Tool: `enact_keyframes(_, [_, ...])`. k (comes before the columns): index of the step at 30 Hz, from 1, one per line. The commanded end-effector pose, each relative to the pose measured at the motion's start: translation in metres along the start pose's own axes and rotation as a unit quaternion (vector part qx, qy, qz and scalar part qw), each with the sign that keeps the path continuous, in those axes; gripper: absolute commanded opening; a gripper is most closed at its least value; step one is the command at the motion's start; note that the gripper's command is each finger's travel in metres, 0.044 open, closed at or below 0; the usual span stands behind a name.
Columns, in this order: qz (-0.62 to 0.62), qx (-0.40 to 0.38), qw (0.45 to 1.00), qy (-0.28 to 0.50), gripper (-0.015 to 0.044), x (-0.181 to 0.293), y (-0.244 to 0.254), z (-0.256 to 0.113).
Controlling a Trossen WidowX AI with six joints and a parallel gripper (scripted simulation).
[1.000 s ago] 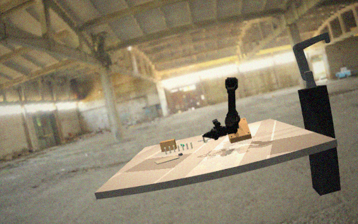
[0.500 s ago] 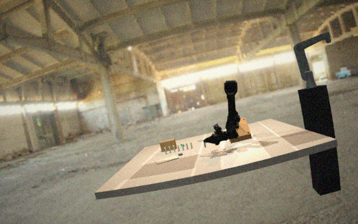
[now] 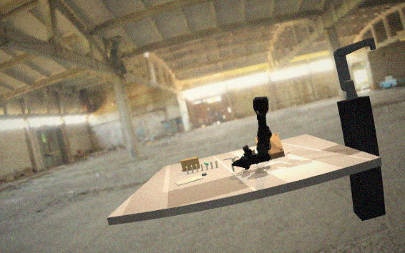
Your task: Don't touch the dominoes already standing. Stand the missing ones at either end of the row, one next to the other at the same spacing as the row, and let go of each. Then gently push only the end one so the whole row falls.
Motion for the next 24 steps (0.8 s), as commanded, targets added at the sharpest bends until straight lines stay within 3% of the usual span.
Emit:
enact_keyframes(1, [-0.001, 0.002, 1.000, -0.002, 0.0107, 0.0101, -0.0028, -0.0004])
enact_keyframes(12, [-0.001, 0.002, 1.000, -0.002, 0.0107, 0.0105, -0.0029, -0.0004])
enact_keyframes(24, [-0.001, 0.002, 1.000, -0.002, 0.0422, 0.0105, -0.0029, -0.0004])
Point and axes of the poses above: the point midway between the two fingers, 35 mm back from their tips, its own z axis out along the fingers, its own y axis across the jaws, x = y × z, the point moved 6 cm from there along -z, back along the fingers, and after that the axes turned 5 degrees about -z, right-handed, at the moved point
